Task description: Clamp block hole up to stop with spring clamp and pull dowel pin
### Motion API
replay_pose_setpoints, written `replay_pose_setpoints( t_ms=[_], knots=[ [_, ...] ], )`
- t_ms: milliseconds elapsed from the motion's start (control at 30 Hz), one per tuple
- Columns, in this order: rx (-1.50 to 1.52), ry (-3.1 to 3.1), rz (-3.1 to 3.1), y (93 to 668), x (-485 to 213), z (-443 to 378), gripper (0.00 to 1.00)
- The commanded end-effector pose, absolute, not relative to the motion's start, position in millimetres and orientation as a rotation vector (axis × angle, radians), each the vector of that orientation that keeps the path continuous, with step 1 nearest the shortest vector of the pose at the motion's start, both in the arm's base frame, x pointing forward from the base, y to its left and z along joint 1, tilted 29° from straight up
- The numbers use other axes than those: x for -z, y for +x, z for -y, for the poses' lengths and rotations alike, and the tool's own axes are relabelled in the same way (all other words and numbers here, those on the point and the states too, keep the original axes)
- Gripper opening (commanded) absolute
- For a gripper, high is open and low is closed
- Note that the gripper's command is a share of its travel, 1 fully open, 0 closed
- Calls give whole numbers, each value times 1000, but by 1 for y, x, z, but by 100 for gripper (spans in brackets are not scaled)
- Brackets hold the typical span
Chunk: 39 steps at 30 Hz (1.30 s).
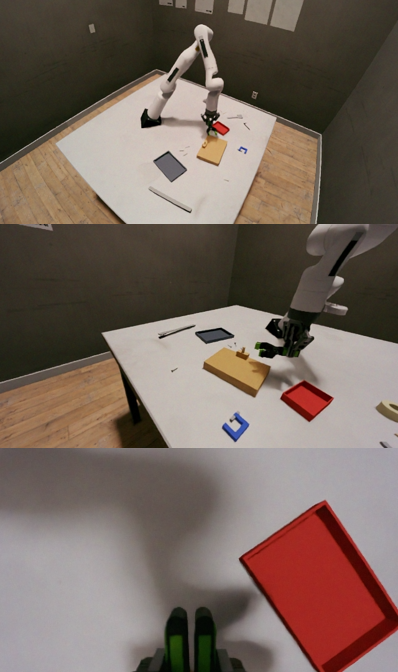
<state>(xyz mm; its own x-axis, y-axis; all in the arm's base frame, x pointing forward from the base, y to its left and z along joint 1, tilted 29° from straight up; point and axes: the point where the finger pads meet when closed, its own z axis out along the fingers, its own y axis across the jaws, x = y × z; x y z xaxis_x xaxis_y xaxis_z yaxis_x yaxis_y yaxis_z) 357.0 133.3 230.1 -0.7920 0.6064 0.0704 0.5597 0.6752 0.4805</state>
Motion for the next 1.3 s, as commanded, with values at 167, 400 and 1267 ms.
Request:
replay_pose_setpoints(
  t_ms=[167,400,1267],
  knots=[
    [-768,1180,-2743,365,-230,-128,32],
    [-776,1309,-2704,370,-230,-125,32],
    [-791,1670,-2562,383,-229,-114,32]
  ],
)
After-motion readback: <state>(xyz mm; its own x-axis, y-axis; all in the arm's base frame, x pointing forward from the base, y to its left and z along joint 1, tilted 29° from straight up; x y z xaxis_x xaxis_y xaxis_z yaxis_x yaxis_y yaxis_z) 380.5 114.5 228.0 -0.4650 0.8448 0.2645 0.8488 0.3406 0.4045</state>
